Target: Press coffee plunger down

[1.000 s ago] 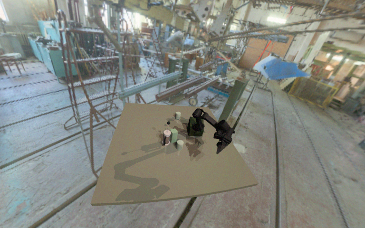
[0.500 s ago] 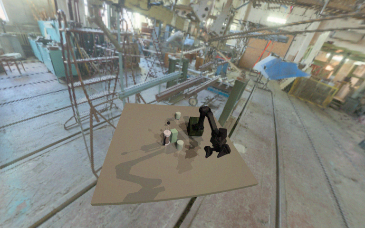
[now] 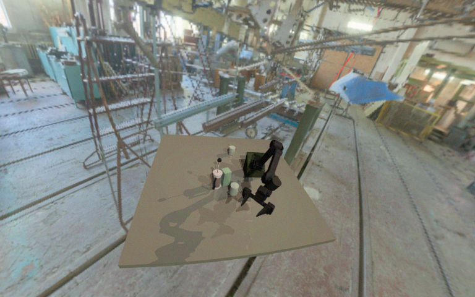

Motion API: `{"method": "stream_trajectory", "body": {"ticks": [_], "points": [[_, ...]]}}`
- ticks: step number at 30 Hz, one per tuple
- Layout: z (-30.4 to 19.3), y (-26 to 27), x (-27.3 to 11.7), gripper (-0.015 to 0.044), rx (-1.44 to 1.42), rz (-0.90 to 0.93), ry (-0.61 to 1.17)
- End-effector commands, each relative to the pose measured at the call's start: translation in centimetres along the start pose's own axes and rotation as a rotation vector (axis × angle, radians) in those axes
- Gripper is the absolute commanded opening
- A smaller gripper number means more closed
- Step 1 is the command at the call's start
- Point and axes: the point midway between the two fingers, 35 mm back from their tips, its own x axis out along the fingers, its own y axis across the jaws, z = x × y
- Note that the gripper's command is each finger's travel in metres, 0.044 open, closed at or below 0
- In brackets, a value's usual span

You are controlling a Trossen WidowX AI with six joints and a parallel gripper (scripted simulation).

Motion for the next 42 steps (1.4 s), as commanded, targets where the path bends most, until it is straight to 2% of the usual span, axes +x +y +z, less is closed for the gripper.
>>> {"method": "stream_trajectory", "body": {"ticks": [1, 7, 13, 18, 26, 33, 39, 42], "points": [[-1.2, -4.3, 1.6, 0.0440, -0.192, -0.039, 0.075], [-2.8, -12.5, 2.5, 0.0440, -0.424, -0.117, 0.254], [-3.3, -21.3, 0.9, 0.0440, -0.529, -0.203, 0.466], [-2.4, -27.9, -2.4, 0.0440, -0.517, -0.296, 0.609], [-0.5, -35.2, -10.4, 0.0440, -0.377, -0.389, 0.791], [2.2, -37.2, -17.1, 0.0440, -0.148, -0.404, 0.755], [5.8, -36.7, -21.8, 0.0440, 0.035, -0.386, 0.552], [6.9, -36.3, -22.8, 0.0440, 0.068, -0.378, 0.483]]}}
